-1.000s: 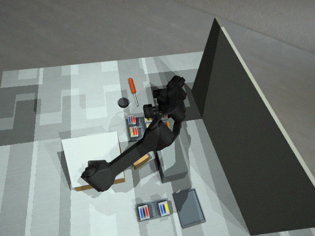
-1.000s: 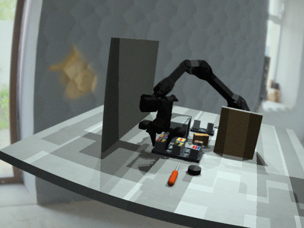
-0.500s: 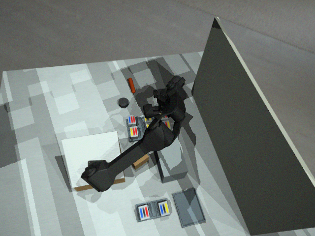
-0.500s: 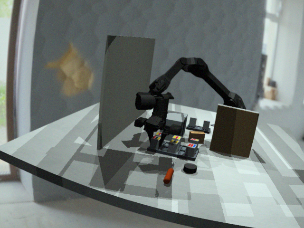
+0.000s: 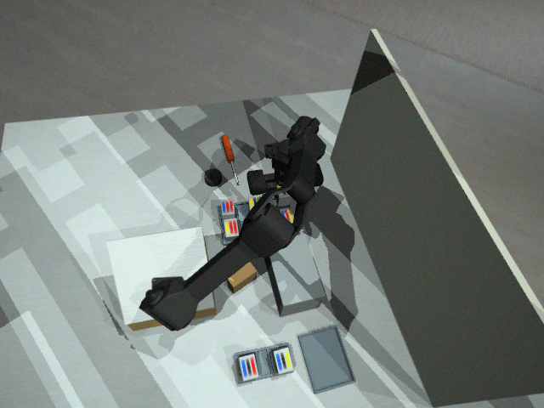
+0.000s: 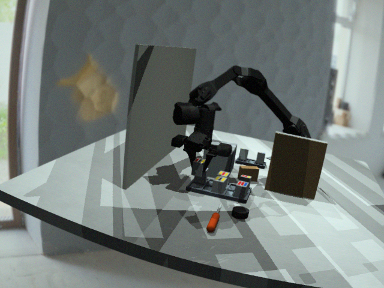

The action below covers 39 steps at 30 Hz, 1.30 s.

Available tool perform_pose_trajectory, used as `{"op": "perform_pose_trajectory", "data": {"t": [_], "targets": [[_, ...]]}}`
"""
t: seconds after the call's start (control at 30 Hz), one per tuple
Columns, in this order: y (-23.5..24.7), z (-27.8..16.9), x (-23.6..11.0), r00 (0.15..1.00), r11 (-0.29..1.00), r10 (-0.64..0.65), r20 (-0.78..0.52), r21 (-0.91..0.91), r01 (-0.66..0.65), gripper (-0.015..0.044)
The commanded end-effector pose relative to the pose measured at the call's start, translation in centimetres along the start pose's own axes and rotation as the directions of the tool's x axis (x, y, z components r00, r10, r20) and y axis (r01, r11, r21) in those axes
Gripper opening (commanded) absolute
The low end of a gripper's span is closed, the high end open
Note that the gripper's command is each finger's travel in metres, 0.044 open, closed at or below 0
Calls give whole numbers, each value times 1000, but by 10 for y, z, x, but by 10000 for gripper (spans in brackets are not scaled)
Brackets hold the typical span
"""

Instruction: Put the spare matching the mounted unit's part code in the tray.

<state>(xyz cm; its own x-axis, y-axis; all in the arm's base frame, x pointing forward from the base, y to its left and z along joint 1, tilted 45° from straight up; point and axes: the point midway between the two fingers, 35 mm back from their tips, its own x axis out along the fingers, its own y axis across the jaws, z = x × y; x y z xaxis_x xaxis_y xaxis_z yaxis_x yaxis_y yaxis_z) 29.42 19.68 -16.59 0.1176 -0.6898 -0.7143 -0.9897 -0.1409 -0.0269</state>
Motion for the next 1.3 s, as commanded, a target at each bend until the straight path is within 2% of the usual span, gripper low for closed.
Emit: {"op": "perform_pose_trajectory", "data": {"t": [0.0,0.27,0.7,0.83,1.27], "targets": [[0,-1,-30,1000,1000,-5,8,8,5,0],[0,-1,-31,1000,1000,-5,8,8,5,0],[7,-3,-101,1000,1000,-5,11,6,4,0],[7,-5,-105,1000,1000,-4,12,6,4,0],[-37,-88,-118,999,1000,-5,44,-5,5,0]]}}
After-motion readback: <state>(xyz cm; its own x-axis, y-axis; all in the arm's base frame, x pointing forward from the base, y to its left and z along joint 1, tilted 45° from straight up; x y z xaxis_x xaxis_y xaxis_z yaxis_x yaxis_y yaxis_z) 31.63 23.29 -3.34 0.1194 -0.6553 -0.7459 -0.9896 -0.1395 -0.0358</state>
